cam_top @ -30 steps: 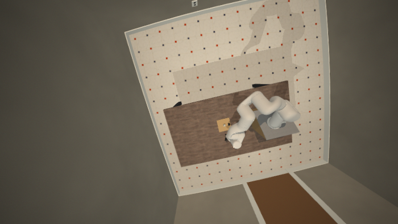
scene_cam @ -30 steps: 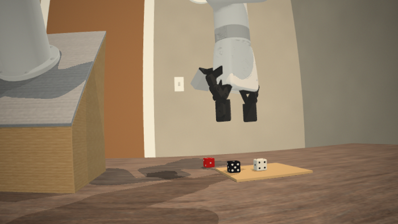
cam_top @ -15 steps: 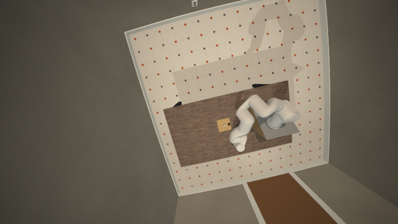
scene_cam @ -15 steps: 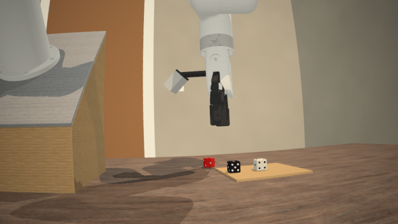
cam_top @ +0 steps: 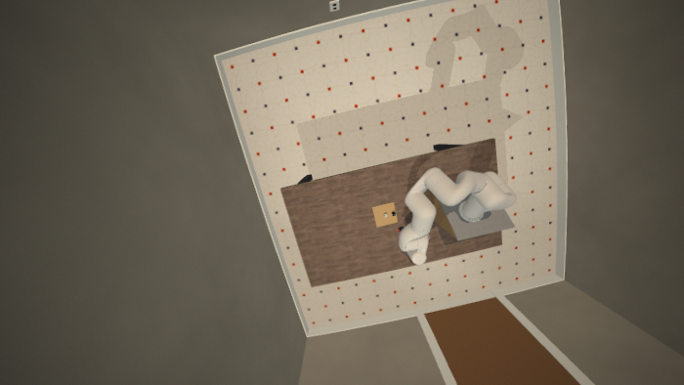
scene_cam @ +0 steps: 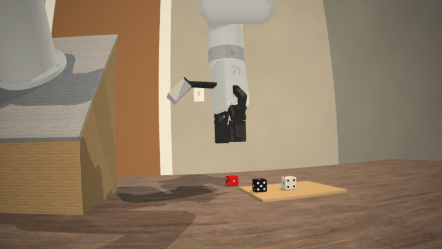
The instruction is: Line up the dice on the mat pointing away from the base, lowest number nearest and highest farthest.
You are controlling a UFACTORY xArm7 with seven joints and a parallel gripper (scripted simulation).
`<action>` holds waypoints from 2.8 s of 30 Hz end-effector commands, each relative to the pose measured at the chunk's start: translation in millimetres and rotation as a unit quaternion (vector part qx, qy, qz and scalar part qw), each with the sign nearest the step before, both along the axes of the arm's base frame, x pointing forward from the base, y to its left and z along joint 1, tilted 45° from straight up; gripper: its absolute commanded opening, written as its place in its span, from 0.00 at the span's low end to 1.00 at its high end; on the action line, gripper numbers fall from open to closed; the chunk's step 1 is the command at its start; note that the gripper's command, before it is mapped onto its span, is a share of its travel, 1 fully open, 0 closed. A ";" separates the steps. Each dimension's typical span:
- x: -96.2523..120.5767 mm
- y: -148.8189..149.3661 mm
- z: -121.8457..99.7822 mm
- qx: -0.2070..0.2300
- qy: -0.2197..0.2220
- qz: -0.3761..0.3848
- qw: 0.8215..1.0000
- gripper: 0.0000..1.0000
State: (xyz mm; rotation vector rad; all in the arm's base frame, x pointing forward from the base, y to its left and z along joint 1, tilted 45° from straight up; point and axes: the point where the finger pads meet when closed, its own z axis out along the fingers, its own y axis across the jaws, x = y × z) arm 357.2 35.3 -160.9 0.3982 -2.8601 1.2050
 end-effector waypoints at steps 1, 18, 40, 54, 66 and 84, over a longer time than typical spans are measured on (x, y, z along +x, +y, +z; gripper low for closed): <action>1.4 2.4 0.3 0.001 0.004 0.005 1.000 0.36; 1.4 2.4 0.3 0.001 0.004 0.005 1.000 0.36; 1.4 2.2 0.1 0.001 0.004 0.005 1.000 0.36; 1.8 -0.2 -2.5 0.000 0.012 0.013 1.000 0.36; 3.3 -10.5 -13.6 -0.001 0.014 0.015 1.000 0.36; 6.0 -28.1 -32.6 -0.001 0.014 0.015 1.000 0.36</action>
